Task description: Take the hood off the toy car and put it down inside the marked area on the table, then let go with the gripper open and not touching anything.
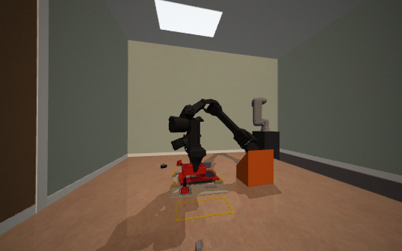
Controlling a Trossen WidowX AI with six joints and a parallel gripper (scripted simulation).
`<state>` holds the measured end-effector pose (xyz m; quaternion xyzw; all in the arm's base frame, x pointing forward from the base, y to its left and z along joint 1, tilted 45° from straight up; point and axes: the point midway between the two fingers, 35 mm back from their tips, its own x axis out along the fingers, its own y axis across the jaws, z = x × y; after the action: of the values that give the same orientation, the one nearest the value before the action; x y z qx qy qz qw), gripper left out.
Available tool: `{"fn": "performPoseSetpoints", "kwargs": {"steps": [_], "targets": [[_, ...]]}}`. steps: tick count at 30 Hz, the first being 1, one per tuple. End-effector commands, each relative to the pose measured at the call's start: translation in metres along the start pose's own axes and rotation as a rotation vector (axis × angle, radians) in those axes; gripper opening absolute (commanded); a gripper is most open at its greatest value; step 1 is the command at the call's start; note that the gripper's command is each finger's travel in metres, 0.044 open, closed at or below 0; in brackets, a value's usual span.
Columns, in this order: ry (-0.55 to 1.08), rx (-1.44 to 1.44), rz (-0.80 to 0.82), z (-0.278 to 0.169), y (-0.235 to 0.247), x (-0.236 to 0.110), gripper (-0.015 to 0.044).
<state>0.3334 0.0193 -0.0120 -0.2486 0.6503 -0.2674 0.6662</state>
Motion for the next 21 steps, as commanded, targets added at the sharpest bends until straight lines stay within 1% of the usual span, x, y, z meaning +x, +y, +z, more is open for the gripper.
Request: {"fn": "performPoseSetpoints", "kwargs": {"steps": [1, 16, 21], "targets": [[-0.002, 0.01, 0.003, -0.001, 0.016, -0.002, 0.0], [-0.003, 0.023, -0.016, -0.02, 0.081, 0.0, 0.0], [-0.004, 0.025, -0.019, -0.023, 0.088, 0.001, 0.0]]}}
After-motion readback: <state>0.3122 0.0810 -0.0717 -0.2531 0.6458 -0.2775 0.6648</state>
